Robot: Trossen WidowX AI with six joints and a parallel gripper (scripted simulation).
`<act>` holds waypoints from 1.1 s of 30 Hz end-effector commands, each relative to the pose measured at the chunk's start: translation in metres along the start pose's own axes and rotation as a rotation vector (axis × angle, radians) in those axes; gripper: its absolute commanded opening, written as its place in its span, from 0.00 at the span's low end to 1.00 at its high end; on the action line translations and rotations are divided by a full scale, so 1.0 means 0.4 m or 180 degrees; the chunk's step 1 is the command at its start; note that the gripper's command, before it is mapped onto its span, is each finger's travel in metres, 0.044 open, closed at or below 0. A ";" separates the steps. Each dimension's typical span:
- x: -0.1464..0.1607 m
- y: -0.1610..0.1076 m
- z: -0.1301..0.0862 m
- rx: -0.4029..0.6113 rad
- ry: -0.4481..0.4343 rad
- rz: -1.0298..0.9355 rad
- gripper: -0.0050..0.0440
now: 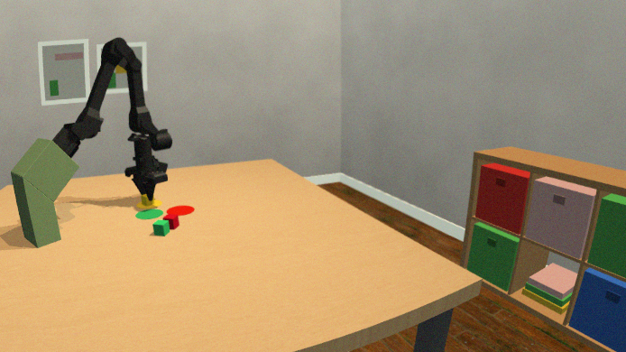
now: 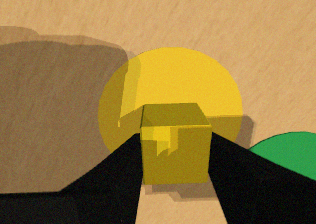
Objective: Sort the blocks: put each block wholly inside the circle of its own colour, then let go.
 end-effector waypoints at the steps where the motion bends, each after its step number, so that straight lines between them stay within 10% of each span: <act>1: 0.000 0.011 -0.011 -0.0063 -0.0003 -0.0005 0.37; 4: 0.000 0.011 -0.011 -0.0063 -0.0003 -0.0005 0.50; 17: 0.000 0.011 -0.011 -0.0063 -0.0003 -0.0005 0.50; 33: -0.004 0.041 -0.244 -0.0228 -0.0012 -0.0033 0.50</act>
Point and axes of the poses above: the point midway between the two fingers, 35 mm back from their tips, its own z axis out along the fingers, its own x axis across the jaws, y = z × x, the point moved 4 cm from there along -z, back along the fingers, and after that the axes turned 1 degree about -z, right-handed, at the moved point
